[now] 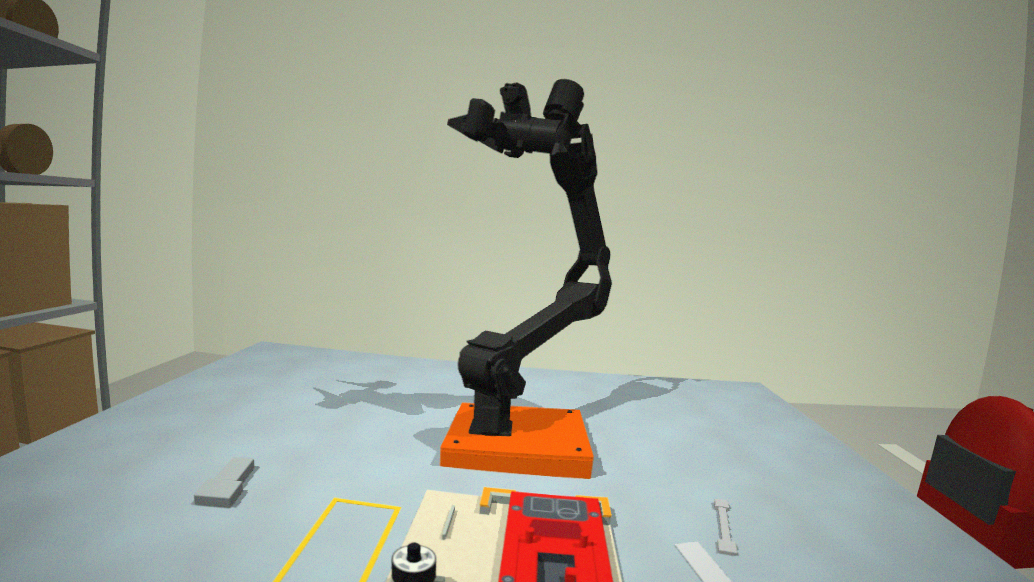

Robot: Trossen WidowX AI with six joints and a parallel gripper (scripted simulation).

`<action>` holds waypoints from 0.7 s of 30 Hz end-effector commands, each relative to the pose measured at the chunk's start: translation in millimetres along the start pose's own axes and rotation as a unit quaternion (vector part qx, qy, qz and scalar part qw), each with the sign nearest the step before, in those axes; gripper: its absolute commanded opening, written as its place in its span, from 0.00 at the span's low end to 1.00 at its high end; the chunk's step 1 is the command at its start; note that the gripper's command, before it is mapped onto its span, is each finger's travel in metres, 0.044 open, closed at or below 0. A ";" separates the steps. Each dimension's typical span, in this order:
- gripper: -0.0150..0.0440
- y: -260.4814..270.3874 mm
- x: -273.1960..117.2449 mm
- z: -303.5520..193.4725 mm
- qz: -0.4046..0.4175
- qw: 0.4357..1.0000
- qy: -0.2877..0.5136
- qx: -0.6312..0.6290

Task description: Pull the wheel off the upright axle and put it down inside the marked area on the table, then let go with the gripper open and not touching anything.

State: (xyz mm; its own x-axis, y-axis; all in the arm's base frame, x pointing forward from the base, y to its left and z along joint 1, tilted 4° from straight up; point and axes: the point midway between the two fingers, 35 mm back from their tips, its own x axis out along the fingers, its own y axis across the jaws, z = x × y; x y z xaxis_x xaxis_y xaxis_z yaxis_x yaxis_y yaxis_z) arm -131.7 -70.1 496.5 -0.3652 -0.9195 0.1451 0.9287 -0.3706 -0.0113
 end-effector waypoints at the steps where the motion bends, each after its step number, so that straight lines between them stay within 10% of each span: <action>1: 0.76 39.1 11.6 4.7 0.051 0.998 0.005 -0.029; 21: 0.76 244.6 16.8 -26.8 0.305 0.939 0.076 -0.142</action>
State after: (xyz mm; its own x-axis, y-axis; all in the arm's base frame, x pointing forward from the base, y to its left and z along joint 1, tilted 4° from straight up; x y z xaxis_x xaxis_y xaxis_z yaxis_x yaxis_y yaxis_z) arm 64.3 -173.7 478.9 0.1527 -0.9856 -0.0728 0.9414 0.1675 -0.2928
